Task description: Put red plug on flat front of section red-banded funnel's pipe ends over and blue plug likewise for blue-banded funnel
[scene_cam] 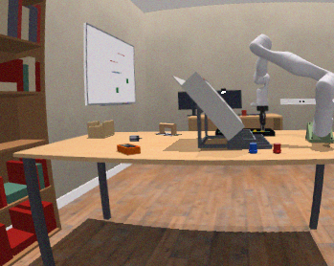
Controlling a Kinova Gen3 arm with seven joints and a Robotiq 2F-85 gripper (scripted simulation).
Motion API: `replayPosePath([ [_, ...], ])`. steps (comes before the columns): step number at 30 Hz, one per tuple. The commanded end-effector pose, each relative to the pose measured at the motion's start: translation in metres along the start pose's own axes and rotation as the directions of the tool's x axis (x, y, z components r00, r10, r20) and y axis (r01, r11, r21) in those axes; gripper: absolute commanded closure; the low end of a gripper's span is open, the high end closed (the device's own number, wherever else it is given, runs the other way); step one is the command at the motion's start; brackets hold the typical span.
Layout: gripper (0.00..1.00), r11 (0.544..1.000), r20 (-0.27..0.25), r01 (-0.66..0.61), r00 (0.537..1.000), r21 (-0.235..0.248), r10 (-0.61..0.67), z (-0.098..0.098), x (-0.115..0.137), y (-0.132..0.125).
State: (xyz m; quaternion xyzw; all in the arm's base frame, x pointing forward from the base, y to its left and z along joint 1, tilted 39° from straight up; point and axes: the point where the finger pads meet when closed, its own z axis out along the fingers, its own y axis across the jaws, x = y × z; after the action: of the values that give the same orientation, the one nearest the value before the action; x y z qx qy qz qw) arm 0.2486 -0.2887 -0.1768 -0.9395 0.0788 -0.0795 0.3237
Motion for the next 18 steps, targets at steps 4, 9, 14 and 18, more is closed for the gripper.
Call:
replayPosePath([
  [4, 0.50, 1.000, -0.001, 0.000, 1.000, -0.002, 0.000, -0.0007, 0.0001, 0.0008],
  [9, 0.50, 1.000, -0.001, 0.000, 1.000, -0.002, 0.000, -0.0007, 0.0001, 0.0008],
  [14, 0.50, 1.000, -0.001, 0.000, 1.000, -0.002, 0.000, 0.0073, 0.0003, 0.0011],
  [18, 0.50, 1.000, -0.001, 0.000, 1.000, -0.002, 0.000, 0.0073, 0.0003, 0.0011],
])
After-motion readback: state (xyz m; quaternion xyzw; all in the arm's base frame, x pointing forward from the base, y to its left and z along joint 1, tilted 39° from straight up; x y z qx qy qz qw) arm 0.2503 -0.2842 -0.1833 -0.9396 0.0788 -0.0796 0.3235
